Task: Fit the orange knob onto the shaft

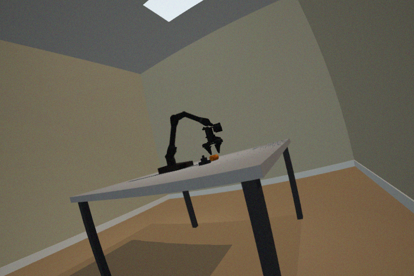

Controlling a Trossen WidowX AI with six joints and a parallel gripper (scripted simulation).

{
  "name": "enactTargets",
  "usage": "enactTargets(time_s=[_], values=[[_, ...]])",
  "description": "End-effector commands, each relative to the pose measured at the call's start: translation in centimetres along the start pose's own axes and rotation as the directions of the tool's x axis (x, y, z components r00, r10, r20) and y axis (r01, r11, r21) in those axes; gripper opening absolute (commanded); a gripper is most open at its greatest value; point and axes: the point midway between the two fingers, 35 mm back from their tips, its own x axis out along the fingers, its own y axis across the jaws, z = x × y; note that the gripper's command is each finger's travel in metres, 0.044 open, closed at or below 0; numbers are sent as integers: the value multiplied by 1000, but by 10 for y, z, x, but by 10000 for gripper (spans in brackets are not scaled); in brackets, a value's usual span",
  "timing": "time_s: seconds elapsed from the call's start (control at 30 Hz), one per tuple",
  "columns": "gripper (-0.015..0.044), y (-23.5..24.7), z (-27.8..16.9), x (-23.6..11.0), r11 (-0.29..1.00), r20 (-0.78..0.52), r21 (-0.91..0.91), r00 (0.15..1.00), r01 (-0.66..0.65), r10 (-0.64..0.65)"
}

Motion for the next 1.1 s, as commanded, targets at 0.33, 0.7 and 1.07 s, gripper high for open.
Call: enactTargets(time_s=[0.33,0.7,1.07], values=[[440,2,-2,25,1000,-6,3,1000,-6,6],[335,2,-3,34,1000,-6,3,1000,-6,7],[240,2,-3,34,1000,-6,3,1000,-6,7]])
